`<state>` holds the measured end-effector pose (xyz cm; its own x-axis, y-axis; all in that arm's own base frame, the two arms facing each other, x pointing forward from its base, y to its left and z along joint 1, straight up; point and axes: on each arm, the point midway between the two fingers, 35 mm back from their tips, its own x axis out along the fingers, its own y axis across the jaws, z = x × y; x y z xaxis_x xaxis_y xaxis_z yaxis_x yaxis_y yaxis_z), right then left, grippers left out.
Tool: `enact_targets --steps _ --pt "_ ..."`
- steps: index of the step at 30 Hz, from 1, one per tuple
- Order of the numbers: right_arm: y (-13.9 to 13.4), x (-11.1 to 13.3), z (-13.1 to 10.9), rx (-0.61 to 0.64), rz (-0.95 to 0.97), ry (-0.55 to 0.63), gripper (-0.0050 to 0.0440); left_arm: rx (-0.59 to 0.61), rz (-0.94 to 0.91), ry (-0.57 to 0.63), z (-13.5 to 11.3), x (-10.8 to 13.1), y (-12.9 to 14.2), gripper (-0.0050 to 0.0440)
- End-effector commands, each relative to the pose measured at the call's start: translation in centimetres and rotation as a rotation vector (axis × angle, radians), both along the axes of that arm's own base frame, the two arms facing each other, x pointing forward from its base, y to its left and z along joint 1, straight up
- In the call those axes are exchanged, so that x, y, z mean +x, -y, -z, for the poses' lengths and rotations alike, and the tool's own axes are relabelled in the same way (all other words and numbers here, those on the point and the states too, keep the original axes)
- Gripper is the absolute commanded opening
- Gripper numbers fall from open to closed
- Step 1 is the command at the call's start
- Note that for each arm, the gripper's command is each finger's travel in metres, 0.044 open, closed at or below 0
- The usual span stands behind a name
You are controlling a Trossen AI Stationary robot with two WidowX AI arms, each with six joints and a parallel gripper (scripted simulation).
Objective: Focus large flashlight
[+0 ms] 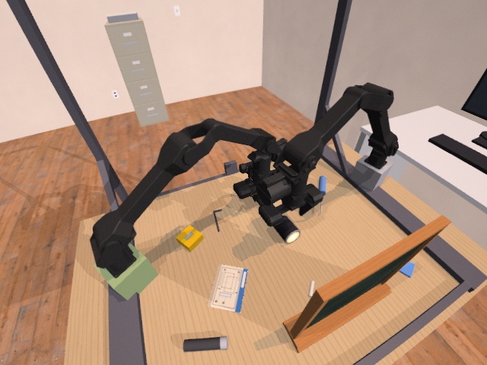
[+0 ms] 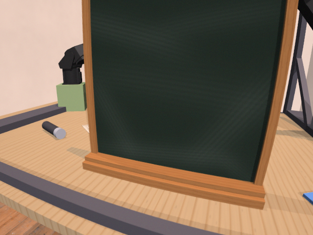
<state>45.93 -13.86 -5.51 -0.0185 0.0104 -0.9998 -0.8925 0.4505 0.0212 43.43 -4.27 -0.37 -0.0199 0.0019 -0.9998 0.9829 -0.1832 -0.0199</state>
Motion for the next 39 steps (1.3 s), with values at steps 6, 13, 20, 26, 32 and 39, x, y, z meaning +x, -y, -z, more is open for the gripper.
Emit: enact_targets --steps 6,13,20,26,32,39 --pt "0.3 0.8 -1.6 -0.016 0.002 0.044 0.0130 -0.002 0.003 0.045 -1.3 0.9 0.0 0.0440" --pt "0.3 0.8 -1.6 -0.016 0.002 0.044 0.0130 -0.002 0.003 0.047 -0.7 1.0 0.0 0.0440" --pt "0.3 0.8 -1.6 -0.016 0.002 0.044 0.0130 -0.001 0.003 0.046 0.1 1.0 0.0 0.0440" --pt "0.3 0.8 -1.6 -0.016 0.002 0.044 0.0130 -0.001 0.002 0.043 1.2 0.9 0.0 0.0440" --pt "0.3 0.8 -1.6 -0.016 0.002 0.044 0.0130 -0.001 0.002 0.039 1.9 0.8 0.0 0.0440" --pt "0.3 0.8 -1.6 -0.016 0.002 0.044 0.0130 0.000 0.002 0.036 3.2 0.8 0.0 0.0440"
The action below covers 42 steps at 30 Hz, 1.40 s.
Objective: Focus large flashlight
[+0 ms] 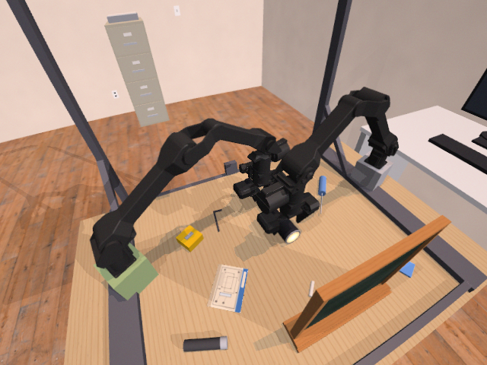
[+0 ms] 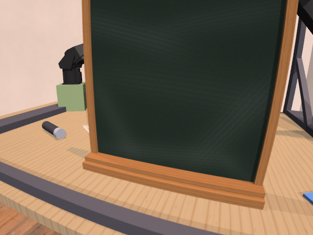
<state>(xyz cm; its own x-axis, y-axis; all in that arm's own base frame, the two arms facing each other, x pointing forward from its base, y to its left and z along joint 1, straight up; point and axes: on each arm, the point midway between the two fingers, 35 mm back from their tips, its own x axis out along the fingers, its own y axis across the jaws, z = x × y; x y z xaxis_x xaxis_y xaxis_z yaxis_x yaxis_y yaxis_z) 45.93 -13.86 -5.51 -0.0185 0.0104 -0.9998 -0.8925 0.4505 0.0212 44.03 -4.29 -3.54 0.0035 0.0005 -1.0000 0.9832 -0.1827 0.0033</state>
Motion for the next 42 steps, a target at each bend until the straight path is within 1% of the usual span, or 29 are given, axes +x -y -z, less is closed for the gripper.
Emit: enact_targets --steps 1,5,12,13,28,29,41,42 --pt "0.31 0.85 -1.64 -0.016 0.002 0.044 0.0130 0.001 0.003 0.012 0.16 0.17 -0.04 0.0440" --pt "0.31 0.85 -1.64 -0.016 0.002 0.044 0.0130 0.001 0.003 0.009 0.73 0.10 -0.05 0.0440" --pt "0.31 0.85 -1.64 -0.016 0.002 0.044 0.0130 0.002 0.003 0.009 0.75 0.08 -0.05 0.0440" --pt "0.31 0.85 -1.64 -0.016 0.002 0.044 0.0130 0.001 0.003 0.009 0.72 0.10 -0.05 0.0226" --pt "0.31 0.85 -1.64 -0.016 0.002 0.044 0.0130 0.001 0.003 0.009 0.72 0.10 -0.05 0.0226" --pt "0.31 0.85 -1.64 -0.016 0.002 0.044 0.0130 -0.006 0.003 0.045 0.80 -0.19 -0.09 0.0226" --pt "0.31 0.85 -1.64 -0.016 0.002 0.044 0.0130 -0.034 0.001 0.189 0.41 -0.23 -0.11 0.0226" --pt "0.31 0.85 -1.64 -0.016 0.002 0.044 0.0130 -0.023 0.005 0.150 0.71 -0.31 -0.13 0.0440"
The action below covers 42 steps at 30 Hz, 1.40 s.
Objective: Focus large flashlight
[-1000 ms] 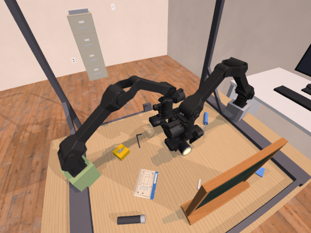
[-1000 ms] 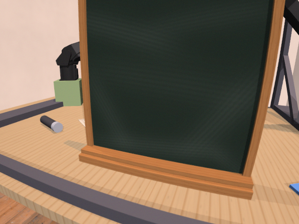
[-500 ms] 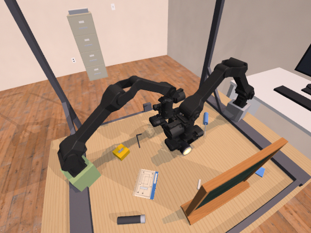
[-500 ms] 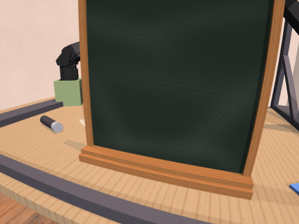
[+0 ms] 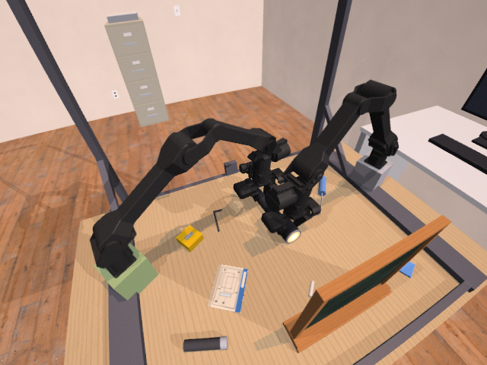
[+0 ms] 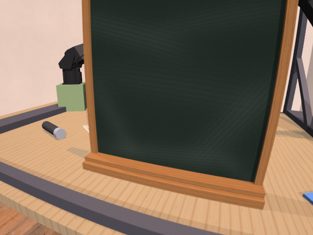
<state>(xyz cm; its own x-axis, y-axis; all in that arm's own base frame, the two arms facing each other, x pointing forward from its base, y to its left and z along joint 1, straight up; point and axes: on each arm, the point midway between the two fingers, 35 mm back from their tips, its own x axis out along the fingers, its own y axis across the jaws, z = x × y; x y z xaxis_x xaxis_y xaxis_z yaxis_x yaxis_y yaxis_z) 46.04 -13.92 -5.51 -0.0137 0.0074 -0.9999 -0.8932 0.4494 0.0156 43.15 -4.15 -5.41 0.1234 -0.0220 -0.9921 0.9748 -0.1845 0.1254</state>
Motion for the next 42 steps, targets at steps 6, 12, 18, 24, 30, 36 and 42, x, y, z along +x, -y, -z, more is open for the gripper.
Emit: enact_targets --steps 6,12,18,24,30,36,42 --pt "0.3 0.7 -1.6 -0.013 0.004 0.039 0.0130 -0.001 0.001 0.030 -1.2 0.6 0.0 0.0440" --pt "0.3 0.7 -1.6 -0.013 0.004 0.039 0.0130 -0.001 0.001 0.030 -1.2 0.6 0.0 0.0440" --pt "0.3 0.7 -1.6 -0.013 0.004 0.039 0.0130 -0.001 0.001 0.030 -1.2 0.6 0.0 0.0440" --pt "0.3 0.7 -1.6 -0.013 0.004 0.039 0.0130 -0.001 0.001 0.031 -2.9 0.3 0.0 0.0440" --pt "0.3 0.7 -1.6 -0.013 0.004 0.039 0.0130 -0.002 0.001 0.036 -5.0 0.1 -0.1 0.0440" --pt "0.3 0.7 -1.6 -0.013 0.004 0.039 0.0130 -0.002 0.001 0.038 -6.4 -0.1 -0.1 0.0440" --pt "0.3 0.7 -1.6 -0.013 0.004 0.039 0.0130 -0.011 -0.040 0.073 -7.2 0.1 -0.2 0.0440"
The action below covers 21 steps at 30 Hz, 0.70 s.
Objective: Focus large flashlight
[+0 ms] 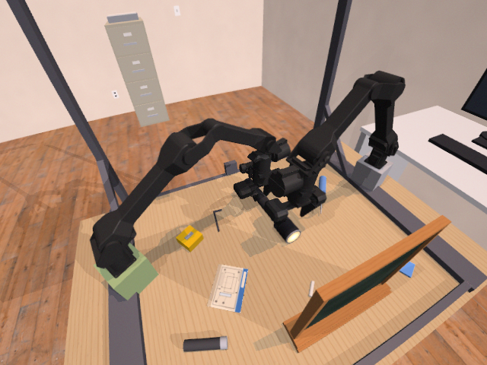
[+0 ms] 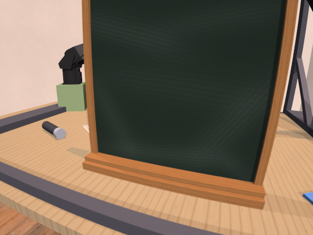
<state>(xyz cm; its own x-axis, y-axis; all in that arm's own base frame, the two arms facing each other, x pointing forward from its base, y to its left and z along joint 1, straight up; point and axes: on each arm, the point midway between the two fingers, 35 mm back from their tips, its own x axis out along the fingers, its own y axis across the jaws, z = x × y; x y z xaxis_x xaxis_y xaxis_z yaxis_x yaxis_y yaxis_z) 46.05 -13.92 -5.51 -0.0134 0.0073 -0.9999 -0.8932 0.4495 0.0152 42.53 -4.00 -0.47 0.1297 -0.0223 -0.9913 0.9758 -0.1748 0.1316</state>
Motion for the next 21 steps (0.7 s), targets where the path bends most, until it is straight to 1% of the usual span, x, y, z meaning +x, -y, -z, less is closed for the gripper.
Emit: enact_targets --steps 1,5,9,11,21 --pt "0.3 0.7 -1.6 -0.013 0.003 0.039 0.0130 -0.015 -0.052 0.085 -2.7 0.8 -0.1 0.0440" --pt "0.3 0.7 -1.6 -0.013 0.003 0.039 0.0130 -0.044 -0.152 0.167 -4.8 1.0 -0.3 0.0440" --pt "0.3 0.7 -1.6 -0.013 0.003 0.039 0.0130 -0.098 -0.292 0.281 -7.7 1.2 -0.7 0.0440" --pt "0.3 0.7 -1.6 -0.013 0.003 0.039 0.0130 -0.098 -0.292 0.281 -7.7 1.2 -0.7 0.0440" --pt "0.3 0.7 -1.6 -0.013 0.003 0.039 0.0130 -0.279 -0.592 0.528 -14.4 0.6 -1.5 0.0440"
